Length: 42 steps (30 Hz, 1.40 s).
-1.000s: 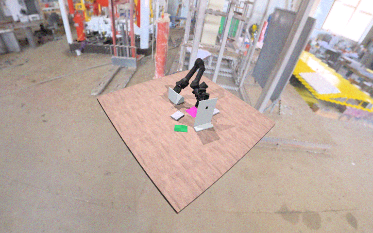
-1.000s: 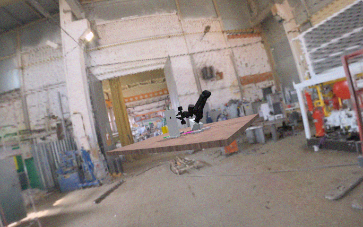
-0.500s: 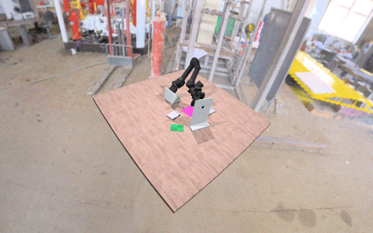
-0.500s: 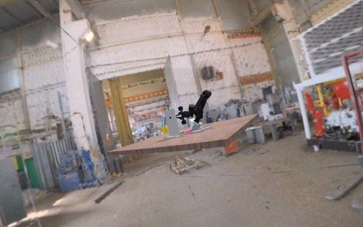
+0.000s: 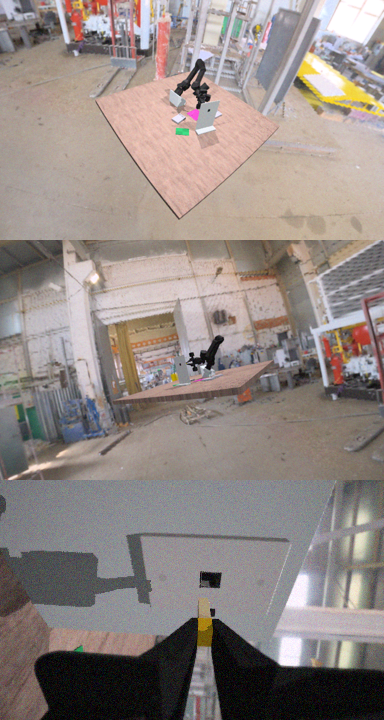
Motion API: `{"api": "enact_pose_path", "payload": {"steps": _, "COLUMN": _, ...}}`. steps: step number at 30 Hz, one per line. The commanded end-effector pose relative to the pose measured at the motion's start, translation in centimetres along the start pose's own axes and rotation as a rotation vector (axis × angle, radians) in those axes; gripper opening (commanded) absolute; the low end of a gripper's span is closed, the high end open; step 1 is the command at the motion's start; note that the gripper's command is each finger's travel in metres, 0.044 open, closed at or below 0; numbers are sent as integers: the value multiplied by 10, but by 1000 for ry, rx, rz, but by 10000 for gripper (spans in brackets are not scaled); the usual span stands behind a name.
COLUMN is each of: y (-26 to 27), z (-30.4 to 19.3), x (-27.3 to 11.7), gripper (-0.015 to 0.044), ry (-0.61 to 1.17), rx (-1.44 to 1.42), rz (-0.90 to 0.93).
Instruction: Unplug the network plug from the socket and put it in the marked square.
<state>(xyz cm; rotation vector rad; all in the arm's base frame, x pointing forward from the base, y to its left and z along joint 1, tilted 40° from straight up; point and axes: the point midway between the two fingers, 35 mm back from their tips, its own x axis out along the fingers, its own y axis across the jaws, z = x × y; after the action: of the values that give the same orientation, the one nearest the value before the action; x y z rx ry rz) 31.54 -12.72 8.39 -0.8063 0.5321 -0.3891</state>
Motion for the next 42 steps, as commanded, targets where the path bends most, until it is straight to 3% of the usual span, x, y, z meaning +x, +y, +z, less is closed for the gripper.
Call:
{"api": "enact_pose_path", "payload": {"steps": 1, "y": -1, "z": -1, "x": -3, "gripper": 0, "ry": 1, "rx": 1, "rz": -4}}
{"api": "enact_pose_path", "payload": {"steps": 42, "y": -3, "z": -5, "x": -17, "gripper": 0, "ry": 1, "rx": -4, "rz": 1}}
